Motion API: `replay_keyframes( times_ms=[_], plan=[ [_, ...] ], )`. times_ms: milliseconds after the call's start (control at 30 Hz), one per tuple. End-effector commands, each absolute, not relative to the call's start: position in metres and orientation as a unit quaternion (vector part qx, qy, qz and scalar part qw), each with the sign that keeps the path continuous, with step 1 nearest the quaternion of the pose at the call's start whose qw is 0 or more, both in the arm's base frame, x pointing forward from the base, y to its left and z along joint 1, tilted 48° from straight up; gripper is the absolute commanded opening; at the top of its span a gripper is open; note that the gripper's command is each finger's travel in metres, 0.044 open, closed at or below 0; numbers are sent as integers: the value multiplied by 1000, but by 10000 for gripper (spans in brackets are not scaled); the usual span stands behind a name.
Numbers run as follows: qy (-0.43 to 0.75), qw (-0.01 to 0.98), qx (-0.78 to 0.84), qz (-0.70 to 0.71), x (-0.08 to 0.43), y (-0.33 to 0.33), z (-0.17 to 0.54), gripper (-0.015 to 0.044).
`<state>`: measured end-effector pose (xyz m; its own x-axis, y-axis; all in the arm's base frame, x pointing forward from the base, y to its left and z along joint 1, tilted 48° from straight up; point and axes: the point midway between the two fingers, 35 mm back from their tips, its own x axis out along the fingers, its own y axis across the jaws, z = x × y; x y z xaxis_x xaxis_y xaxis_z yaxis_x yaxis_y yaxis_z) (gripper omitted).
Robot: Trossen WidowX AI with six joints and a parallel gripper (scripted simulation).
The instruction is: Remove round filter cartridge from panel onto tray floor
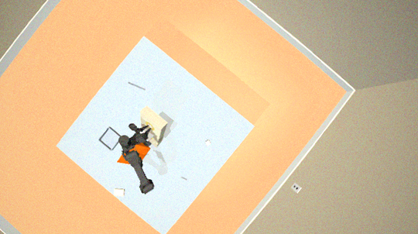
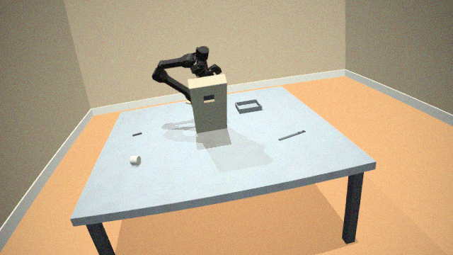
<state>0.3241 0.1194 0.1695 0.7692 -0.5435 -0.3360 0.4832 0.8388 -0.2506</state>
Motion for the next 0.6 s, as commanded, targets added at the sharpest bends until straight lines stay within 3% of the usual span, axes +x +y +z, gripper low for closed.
replay_keyframes(
  times_ms=[0,567],
  plan=[
    [204,937,-77,-272,323,119,168,105],
    [204,937,-77,-272,324,120,167,105]
  ],
)
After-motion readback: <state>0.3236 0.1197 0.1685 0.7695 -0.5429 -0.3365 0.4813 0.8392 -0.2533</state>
